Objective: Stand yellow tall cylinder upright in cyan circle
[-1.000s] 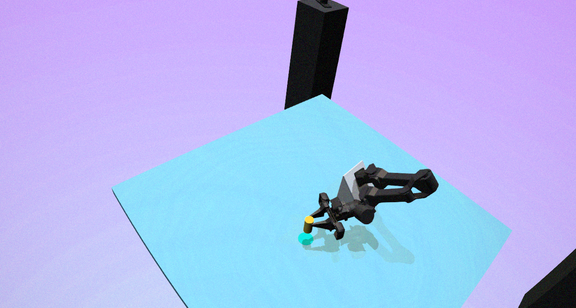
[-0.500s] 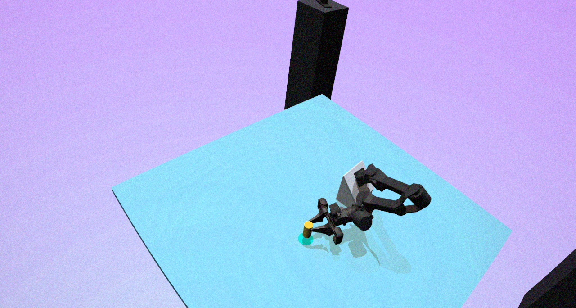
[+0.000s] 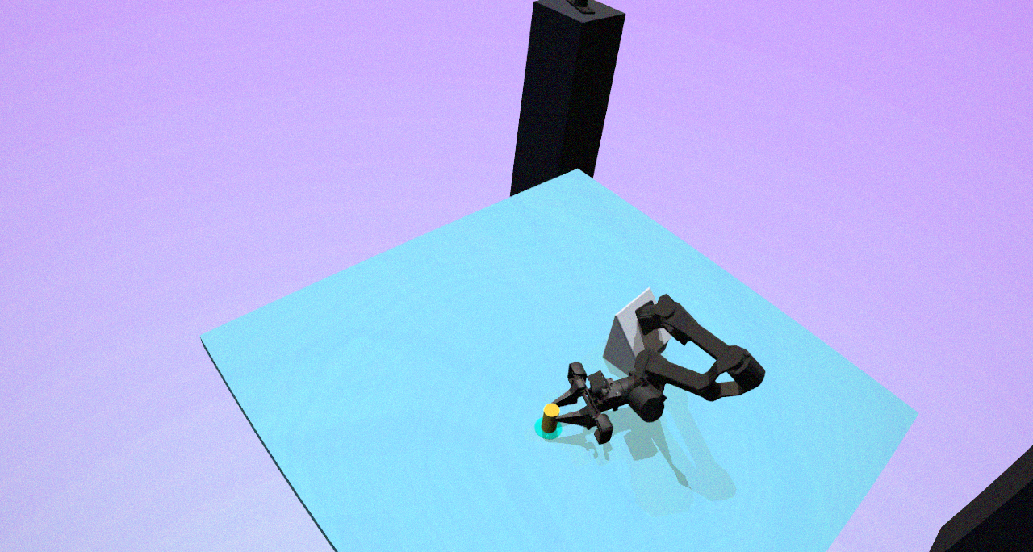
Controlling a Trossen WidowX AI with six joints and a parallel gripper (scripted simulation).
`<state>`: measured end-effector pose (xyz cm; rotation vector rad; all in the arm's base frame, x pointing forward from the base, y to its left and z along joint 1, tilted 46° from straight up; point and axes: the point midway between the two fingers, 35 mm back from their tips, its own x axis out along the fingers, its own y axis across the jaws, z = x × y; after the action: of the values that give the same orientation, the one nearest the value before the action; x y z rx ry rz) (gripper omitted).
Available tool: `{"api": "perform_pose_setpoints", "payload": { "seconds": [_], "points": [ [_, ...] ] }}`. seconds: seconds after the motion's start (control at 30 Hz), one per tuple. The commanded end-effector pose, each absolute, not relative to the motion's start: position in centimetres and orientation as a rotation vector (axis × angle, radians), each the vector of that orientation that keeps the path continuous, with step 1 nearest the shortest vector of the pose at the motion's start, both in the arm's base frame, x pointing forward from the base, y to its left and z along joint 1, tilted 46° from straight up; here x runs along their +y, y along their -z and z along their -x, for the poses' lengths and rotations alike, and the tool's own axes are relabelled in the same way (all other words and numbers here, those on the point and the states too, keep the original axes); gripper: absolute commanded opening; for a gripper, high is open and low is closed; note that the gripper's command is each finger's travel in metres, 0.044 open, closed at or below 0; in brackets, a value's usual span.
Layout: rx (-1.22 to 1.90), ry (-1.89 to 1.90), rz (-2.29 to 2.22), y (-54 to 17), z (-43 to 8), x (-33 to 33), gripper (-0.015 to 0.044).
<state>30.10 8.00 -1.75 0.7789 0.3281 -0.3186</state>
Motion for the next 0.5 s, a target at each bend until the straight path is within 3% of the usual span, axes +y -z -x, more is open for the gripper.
{"api": "perform_pose_setpoints", "payload": {
  "seconds": [0.0,0.13,0.47],
  "points": [
    [0.319,0.322,-0.785,1.72,-30.22,8.06,0.0105],
    [0.319,0.322,-0.785,1.72,-30.22,8.06,0.0105],
    [0.319,0.322,-0.785,1.72,-30.22,8.06,0.0368]
  ]
}}
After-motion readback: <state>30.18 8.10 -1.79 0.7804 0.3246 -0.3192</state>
